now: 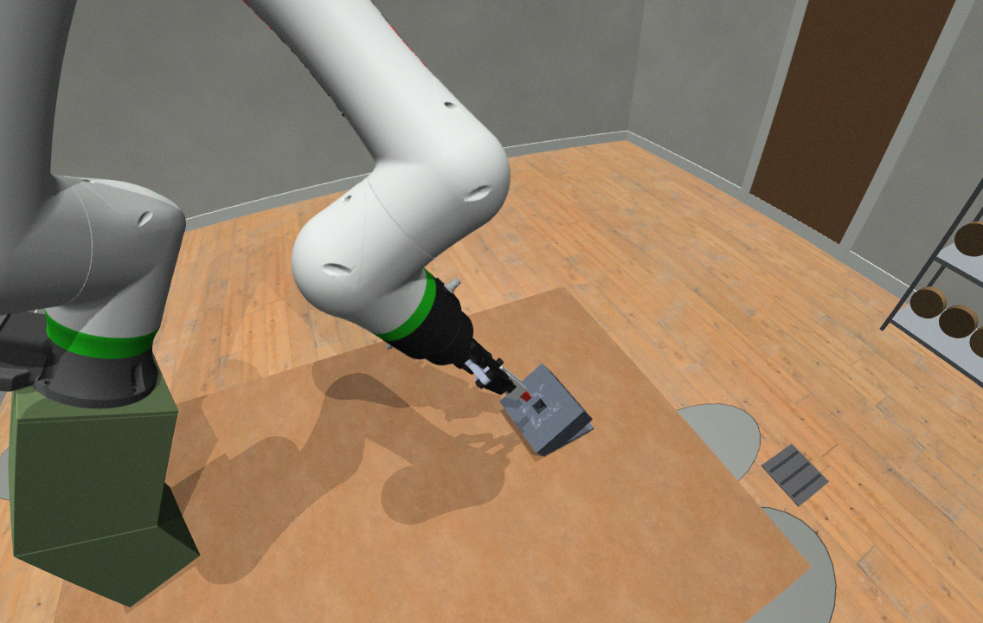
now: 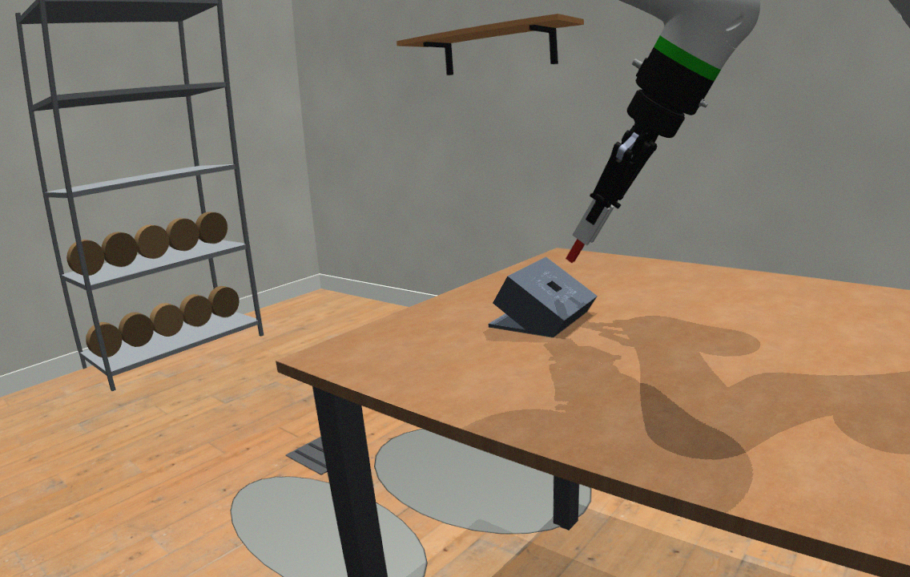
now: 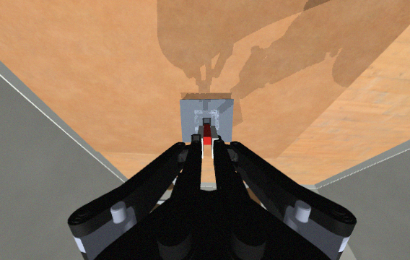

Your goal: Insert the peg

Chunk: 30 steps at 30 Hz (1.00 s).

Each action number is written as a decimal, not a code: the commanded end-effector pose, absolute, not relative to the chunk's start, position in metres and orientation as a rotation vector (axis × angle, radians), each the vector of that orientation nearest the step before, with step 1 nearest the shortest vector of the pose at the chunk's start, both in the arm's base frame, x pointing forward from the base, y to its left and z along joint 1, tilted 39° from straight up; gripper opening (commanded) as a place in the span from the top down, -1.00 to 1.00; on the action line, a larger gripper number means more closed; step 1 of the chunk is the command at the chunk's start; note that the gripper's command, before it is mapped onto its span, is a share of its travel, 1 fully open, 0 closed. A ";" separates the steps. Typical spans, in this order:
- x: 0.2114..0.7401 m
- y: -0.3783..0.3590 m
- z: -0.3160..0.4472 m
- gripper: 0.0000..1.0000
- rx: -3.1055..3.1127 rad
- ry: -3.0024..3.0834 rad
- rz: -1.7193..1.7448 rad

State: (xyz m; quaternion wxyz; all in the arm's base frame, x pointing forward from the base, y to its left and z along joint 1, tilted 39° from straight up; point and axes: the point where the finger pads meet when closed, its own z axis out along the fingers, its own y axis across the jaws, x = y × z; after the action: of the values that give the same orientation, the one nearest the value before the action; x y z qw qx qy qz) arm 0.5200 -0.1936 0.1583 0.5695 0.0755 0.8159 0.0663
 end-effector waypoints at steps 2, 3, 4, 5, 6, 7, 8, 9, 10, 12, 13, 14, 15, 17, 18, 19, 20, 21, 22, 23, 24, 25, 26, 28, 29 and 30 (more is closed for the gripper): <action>0.529 -0.194 0.155 1.00 0.177 1.915 0.155; 0.531 -0.194 0.154 1.00 0.177 1.915 0.155; 0.533 -0.194 0.154 1.00 0.177 1.915 0.155; 0.534 -0.194 0.153 1.00 0.177 1.915 0.155; 0.536 -0.193 0.152 1.00 0.177 1.915 0.155; 0.536 -0.193 0.152 1.00 0.177 1.915 0.155; 0.537 -0.193 0.152 1.00 0.177 1.915 0.155; 0.538 -0.193 0.151 1.00 0.177 1.915 0.155; 0.539 -0.193 0.151 1.00 0.177 1.915 0.155; 0.541 -0.193 0.150 1.00 0.177 1.915 0.155; 0.541 -0.193 0.150 1.00 0.177 1.915 0.155; 0.542 -0.193 0.150 1.00 0.177 1.915 0.155; 0.542 -0.193 0.150 1.00 0.177 1.915 0.155; 0.542 -0.193 0.150 1.00 0.177 1.915 0.155; 0.543 -0.193 0.150 1.00 0.177 1.915 0.155; 0.544 -0.193 0.149 1.00 0.177 1.915 0.155; 0.545 -0.193 0.149 1.00 0.177 1.915 0.155; 0.546 -0.193 0.148 1.00 0.177 1.915 0.155; 0.548 -0.193 0.148 1.00 0.177 1.915 0.155; 0.549 -0.193 0.147 1.00 0.177 1.915 0.155; 0.550 -0.193 0.147 1.00 0.177 1.915 0.155; 0.551 -0.193 0.146 1.00 0.177 1.915 0.155; 0.552 -0.193 0.146 1.00 0.177 1.915 0.155; 0.555 -0.193 0.145 1.00 0.177 1.915 0.155; 0.556 -0.193 0.145 1.00 0.177 1.915 0.155; 0.557 -0.193 0.144 1.00 0.177 1.915 0.155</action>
State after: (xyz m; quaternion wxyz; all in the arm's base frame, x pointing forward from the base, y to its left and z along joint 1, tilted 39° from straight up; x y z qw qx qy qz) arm 0.5541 -0.1926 0.1453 0.5697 0.0754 0.8157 0.0664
